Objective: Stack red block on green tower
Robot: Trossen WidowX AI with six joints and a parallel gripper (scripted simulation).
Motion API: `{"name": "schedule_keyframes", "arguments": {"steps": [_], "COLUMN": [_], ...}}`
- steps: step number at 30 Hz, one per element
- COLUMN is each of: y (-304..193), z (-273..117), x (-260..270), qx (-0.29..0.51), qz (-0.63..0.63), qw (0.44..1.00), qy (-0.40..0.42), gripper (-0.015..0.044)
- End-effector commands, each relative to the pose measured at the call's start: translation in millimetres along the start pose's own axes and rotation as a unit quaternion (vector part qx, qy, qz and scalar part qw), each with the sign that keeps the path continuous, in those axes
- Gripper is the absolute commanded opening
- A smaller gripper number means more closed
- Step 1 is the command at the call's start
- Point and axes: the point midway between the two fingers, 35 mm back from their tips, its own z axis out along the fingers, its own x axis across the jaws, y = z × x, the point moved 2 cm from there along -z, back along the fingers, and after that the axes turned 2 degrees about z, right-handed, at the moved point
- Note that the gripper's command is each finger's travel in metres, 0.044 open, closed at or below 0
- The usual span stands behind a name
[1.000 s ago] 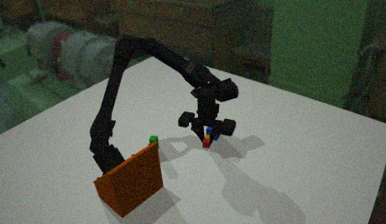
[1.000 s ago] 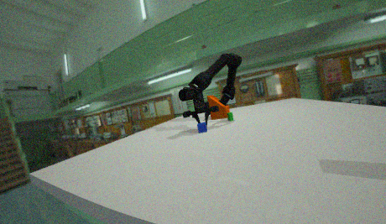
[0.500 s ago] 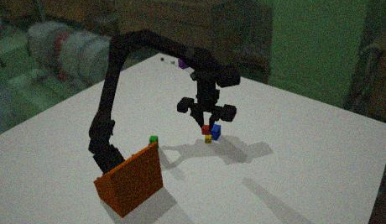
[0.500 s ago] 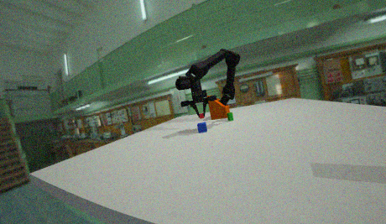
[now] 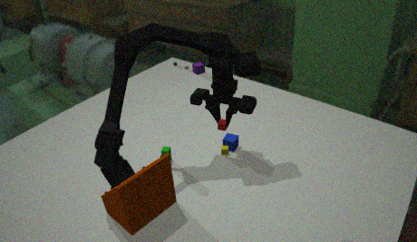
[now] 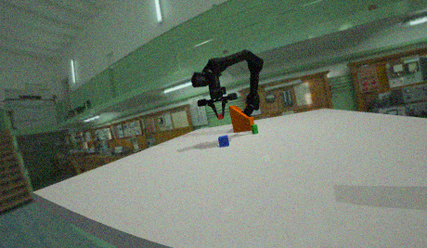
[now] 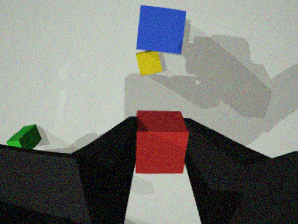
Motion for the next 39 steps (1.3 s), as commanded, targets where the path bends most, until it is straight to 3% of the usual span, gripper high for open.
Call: {"name": "schedule_keyframes", "arguments": {"steps": [1, 39], "y": [0, -72], "z": [-2, -7], "x": [0, 145], "qx": [0.003, 0.005], "qz": [-0.005, -0.002], "qw": [1.0, 1.0], "qy": [-0.001, 0.003], "gripper": [0.0, 0.0]}}
